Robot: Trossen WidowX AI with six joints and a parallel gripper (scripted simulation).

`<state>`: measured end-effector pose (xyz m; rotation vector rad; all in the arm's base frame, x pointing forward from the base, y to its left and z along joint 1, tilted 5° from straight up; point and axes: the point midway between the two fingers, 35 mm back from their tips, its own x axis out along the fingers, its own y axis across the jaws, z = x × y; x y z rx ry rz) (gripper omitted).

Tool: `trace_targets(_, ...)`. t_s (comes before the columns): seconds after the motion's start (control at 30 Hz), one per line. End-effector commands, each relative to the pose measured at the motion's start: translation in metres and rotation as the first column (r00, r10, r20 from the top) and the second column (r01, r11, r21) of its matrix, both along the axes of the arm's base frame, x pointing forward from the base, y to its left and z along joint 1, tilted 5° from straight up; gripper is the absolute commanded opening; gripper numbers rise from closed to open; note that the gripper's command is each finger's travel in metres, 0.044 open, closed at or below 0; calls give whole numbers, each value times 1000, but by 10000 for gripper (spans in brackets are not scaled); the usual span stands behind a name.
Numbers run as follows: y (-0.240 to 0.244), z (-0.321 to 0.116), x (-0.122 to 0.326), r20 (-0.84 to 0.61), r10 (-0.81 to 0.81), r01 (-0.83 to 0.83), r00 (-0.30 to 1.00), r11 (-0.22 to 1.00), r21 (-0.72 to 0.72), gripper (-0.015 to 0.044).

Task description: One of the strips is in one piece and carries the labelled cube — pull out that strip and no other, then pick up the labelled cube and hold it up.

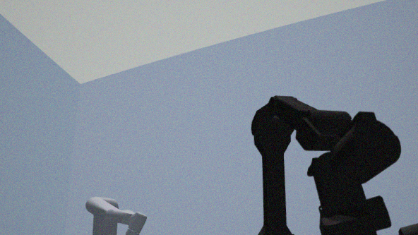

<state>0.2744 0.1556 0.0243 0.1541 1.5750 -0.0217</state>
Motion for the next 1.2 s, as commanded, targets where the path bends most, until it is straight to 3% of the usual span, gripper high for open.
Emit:
trace_targets(0.0,0,-6,-13,-27,4,-4,1000,1000,-10,0)
trace_targets(0.87,3,-6,-39,-29,4,-4,1000,1000,-10,0)
trace_targets(1.03,2,40,-29,-27,4,-4,1000,1000,-9,0)
trace_targets(1.17,2,42,-29,-28,4,-4,1000,1000,-10,0)
